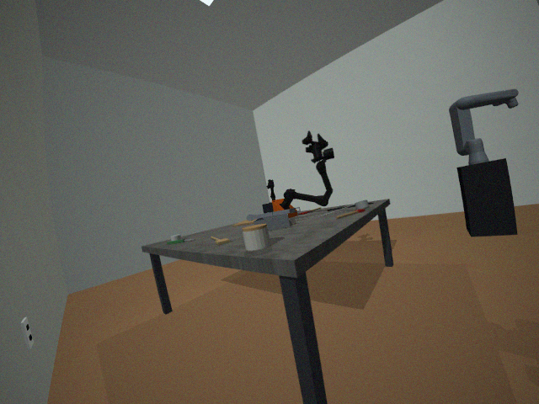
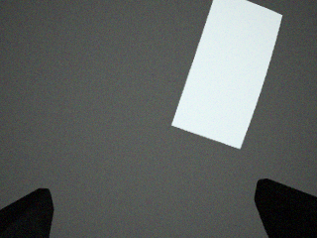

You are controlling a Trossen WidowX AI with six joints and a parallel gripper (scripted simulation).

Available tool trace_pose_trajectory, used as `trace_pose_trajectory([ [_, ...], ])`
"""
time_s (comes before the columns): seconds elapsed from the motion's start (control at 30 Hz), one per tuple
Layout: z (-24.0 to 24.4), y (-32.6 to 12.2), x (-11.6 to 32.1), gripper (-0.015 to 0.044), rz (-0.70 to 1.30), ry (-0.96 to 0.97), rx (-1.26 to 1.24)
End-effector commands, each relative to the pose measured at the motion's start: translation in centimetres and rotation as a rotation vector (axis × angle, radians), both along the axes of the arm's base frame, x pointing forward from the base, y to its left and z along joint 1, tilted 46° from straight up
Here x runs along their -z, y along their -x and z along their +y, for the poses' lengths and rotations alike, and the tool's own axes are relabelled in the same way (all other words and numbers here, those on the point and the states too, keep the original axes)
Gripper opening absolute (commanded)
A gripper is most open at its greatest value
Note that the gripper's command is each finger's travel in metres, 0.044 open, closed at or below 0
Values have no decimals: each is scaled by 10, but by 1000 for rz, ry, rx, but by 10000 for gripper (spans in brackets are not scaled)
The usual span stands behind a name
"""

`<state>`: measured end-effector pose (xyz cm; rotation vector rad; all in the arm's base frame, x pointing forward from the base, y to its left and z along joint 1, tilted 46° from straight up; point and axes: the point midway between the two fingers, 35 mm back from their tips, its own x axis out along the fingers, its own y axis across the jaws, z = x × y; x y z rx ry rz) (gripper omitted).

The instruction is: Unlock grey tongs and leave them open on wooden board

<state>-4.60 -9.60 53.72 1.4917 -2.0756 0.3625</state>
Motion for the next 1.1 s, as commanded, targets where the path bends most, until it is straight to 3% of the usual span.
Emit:
trace_pose_trajectory([
  [0.0, -1, -1, 0, 426, 13, -5, 0],
  [0.33, -60, -68, 18, 440, 516, -203, -11],
  [0.5, -94, -133, 45, 440, 1075, -263, -10],
  [0.67, -109, -185, 74, 440, 1505, -206, -31],
  [1.0, -109, -264, 128, 440, 2126, 105, -71],
  [1.07, -107, -272, 139, 440, 2156, 117, -106],
])
